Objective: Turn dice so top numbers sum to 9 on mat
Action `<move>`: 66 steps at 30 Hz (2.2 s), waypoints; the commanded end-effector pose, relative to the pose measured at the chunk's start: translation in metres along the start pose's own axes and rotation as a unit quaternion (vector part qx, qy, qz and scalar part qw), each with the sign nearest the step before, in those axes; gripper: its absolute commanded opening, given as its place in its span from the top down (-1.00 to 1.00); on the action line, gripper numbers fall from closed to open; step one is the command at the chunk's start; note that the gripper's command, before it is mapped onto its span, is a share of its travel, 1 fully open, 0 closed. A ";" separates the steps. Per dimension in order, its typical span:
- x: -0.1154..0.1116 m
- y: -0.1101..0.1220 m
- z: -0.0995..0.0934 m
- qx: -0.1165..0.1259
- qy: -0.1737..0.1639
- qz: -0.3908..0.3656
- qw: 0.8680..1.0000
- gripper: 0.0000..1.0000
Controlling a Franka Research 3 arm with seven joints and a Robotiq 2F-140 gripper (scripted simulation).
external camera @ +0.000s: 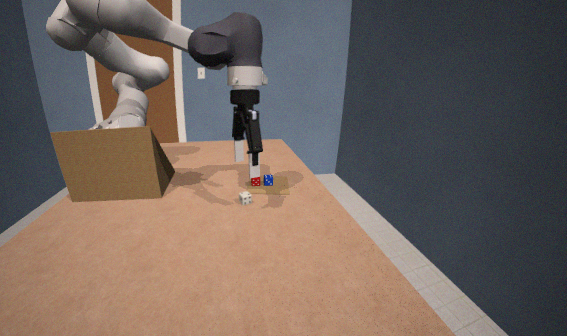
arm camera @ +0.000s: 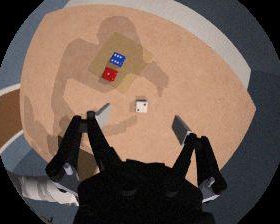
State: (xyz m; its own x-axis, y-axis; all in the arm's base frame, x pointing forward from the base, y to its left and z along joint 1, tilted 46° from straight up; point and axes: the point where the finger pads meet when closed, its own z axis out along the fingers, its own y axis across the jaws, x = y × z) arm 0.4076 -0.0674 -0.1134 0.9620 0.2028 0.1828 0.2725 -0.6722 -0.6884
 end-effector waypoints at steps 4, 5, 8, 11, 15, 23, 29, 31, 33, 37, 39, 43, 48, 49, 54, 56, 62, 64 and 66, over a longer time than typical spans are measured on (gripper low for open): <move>-0.005 0.000 0.003 0.003 -0.006 -0.056 0.998 0.44; -0.005 0.000 0.003 0.003 -0.006 -0.056 0.998 0.44; -0.005 0.000 0.003 0.003 -0.006 -0.056 0.998 0.44; -0.005 0.000 0.003 0.003 -0.006 -0.056 0.998 0.44; -0.005 0.000 0.003 0.003 -0.006 -0.056 0.998 0.44; -0.005 0.000 0.003 0.003 -0.006 -0.056 0.998 0.44; -0.005 0.000 0.003 0.003 -0.006 -0.056 0.998 0.44; -0.005 0.000 0.003 0.003 -0.006 -0.056 0.998 0.44; -0.005 0.000 0.003 0.003 -0.006 -0.056 0.998 0.44; -0.005 0.000 0.003 0.003 -0.006 -0.056 0.998 0.44; -0.005 0.000 0.003 0.003 -0.006 -0.056 0.998 0.44; -0.005 0.000 0.005 0.003 -0.006 -0.056 0.998 0.44; -0.005 0.000 0.008 0.003 -0.006 -0.056 0.998 0.44; -0.005 0.000 0.009 0.003 -0.006 -0.056 0.998 0.44; -0.006 0.000 0.015 0.003 -0.006 -0.056 0.998 0.44; -0.006 0.000 0.015 0.003 -0.006 -0.056 0.998 0.44; -0.006 0.000 0.024 0.003 -0.006 -0.056 0.998 0.44; -0.006 0.000 0.027 0.003 -0.006 -0.056 0.998 0.44; -0.006 0.000 0.030 0.003 -0.006 -0.056 0.998 0.44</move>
State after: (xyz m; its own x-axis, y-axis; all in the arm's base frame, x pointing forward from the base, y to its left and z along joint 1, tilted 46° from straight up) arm 0.3999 -0.0509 -0.1318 0.9242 0.2897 0.2487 0.3801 -0.6364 -0.6712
